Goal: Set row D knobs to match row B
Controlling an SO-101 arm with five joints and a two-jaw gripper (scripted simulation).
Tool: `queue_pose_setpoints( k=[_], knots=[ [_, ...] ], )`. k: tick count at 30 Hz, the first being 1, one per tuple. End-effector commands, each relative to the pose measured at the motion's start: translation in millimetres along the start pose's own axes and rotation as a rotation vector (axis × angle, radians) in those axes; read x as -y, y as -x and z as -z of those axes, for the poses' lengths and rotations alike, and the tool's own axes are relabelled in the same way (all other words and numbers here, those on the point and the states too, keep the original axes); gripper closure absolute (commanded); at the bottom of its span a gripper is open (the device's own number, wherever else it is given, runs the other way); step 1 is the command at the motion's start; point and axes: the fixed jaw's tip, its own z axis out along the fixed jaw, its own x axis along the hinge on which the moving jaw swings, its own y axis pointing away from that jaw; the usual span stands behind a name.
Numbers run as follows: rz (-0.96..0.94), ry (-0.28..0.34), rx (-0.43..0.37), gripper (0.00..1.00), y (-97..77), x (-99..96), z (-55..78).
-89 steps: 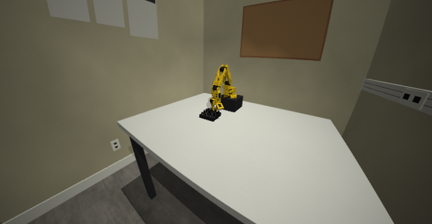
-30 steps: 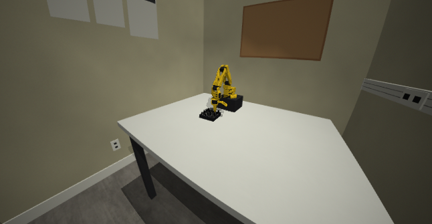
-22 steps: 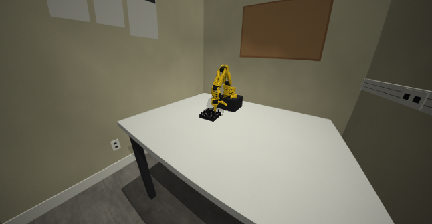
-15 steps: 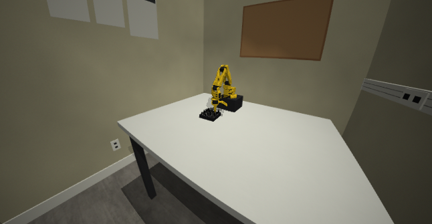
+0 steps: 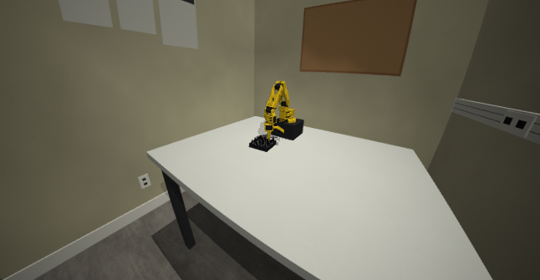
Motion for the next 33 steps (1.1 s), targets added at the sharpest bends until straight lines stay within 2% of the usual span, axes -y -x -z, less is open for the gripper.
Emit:
queue_pose_setpoints(
  k=[1, 18, 33],
  knots=[
    [0.02, -0.006, -0.005, 0.98, -0.3, 1.7, 1.2],
    [0.02, -0.006, -0.005, 0.92, -1.1, -2.9, 1.2],
    [0.02, -0.006, -0.005, 0.92, -1.2, -3.1, 2.3]
  ],
)
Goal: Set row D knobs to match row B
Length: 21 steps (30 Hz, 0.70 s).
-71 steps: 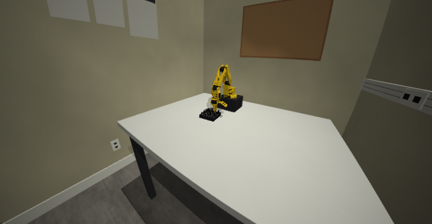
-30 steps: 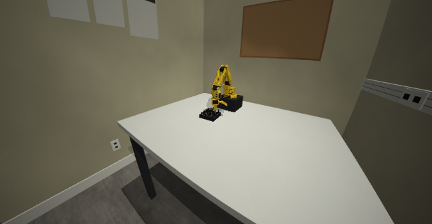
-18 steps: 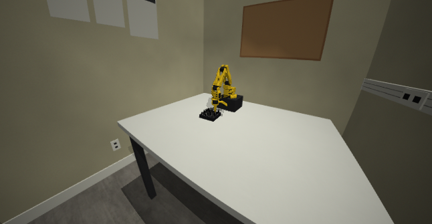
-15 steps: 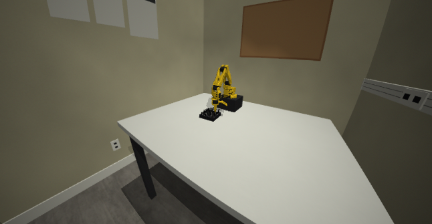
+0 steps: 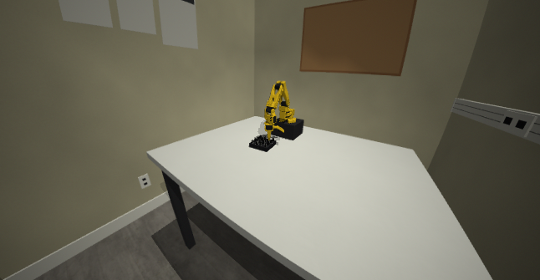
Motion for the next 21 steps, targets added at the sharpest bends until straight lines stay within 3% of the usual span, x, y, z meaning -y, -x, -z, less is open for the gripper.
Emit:
queue_pose_setpoints(
  k=[1, 21],
  knots=[
    [-0.001, -0.008, -0.005, 0.92, -1.5, -0.9, 2.7],
    [-0.001, -0.008, -0.005, 0.92, -2.0, -0.2, 25.6]
  ],
)
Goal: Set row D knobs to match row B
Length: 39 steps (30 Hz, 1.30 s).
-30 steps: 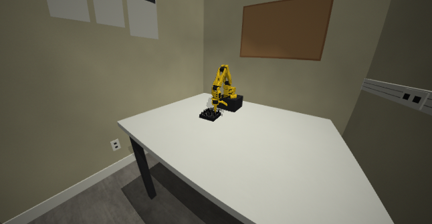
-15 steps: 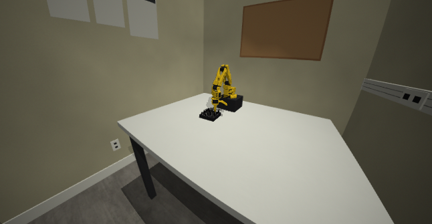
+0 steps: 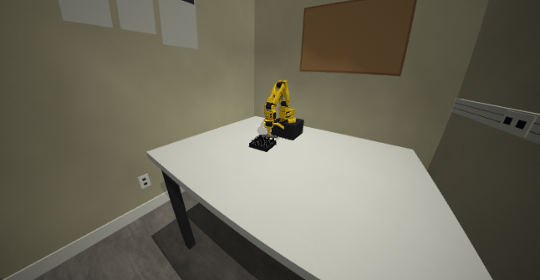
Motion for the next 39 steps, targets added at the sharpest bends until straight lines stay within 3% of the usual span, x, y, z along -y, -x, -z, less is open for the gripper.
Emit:
queue_pose_setpoints(
  k=[1, 15, 39],
  knots=[
    [-0.001, 0.002, 0.003, 0.92, 0.2, -2.8, 7.3],
    [-0.001, 0.002, 0.003, 0.92, 0.9, -3.6, 18.6],
    [-0.001, 0.002, 0.004, 0.92, -1.1, -1.2, 19.4]
  ],
)
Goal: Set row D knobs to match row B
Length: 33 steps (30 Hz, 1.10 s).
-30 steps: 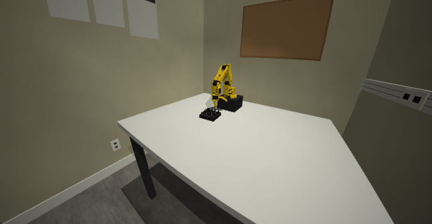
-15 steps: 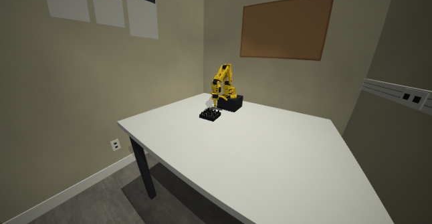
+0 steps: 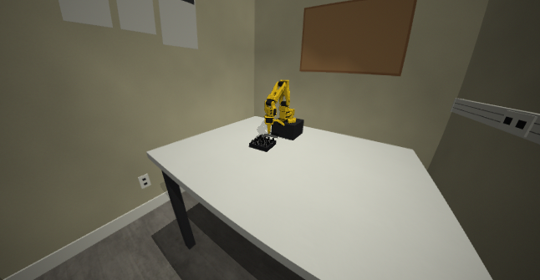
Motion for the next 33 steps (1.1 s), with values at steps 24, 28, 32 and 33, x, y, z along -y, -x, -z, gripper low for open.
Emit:
queue_pose_setpoints(
  k=[24, 28, 32, 33],
  knots=[
    [-0.003, -0.001, 0.001, 0.92, -3.8, 2.7, 1.1],
    [-0.01, -0.001, 0.001, 0.92, -3.2, 3.4, 1.3],
    [-0.025, -0.001, 0.001, 0.91, -1.8, 4.9, 1.7],
    [-0.03, -0.001, 0.001, 0.91, -1.4, 5.4, 1.9]
  ],
)
